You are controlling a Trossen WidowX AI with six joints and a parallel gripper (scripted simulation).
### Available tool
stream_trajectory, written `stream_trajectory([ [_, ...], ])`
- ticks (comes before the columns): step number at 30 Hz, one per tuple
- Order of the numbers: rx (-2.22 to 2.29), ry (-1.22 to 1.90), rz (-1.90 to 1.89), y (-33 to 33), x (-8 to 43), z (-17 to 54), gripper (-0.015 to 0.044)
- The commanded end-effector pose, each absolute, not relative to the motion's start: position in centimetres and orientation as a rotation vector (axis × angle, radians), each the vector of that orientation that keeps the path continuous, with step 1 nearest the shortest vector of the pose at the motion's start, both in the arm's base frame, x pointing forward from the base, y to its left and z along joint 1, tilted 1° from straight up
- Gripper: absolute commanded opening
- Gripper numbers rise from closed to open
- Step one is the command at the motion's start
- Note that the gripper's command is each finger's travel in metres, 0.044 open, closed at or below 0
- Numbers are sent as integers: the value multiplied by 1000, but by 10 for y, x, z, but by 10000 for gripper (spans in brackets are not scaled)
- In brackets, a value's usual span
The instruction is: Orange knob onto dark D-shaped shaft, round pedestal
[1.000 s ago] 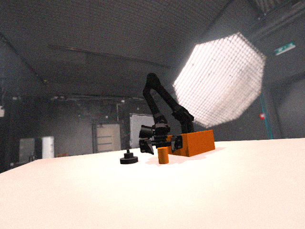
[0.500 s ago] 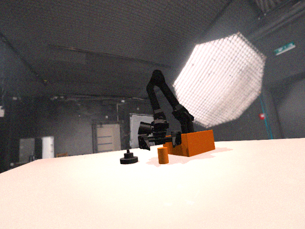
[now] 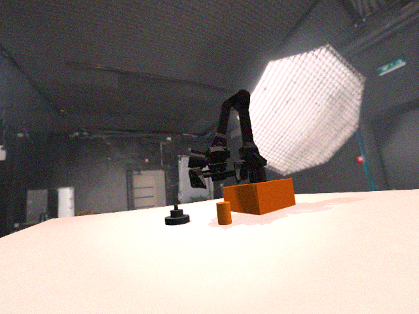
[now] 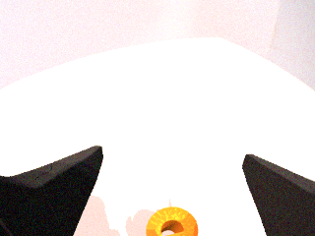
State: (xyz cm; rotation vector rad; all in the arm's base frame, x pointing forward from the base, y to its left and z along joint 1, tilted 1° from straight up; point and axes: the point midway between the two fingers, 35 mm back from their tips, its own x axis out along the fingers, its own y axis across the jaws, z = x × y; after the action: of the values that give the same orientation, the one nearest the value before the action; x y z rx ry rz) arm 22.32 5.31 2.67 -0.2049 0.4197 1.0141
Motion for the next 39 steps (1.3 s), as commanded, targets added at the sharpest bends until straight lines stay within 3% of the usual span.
stream_trajectory([
  [1, -260, 654, 1027, 58, 232, 21, 440],
  [11, -769, 1380, 802, 55, 223, 54, 440],
  [26, -819, 1406, 771, 54, 222, 61, 440],
  [39, -17, 1545, -14, 54, 223, 59, 440],
])
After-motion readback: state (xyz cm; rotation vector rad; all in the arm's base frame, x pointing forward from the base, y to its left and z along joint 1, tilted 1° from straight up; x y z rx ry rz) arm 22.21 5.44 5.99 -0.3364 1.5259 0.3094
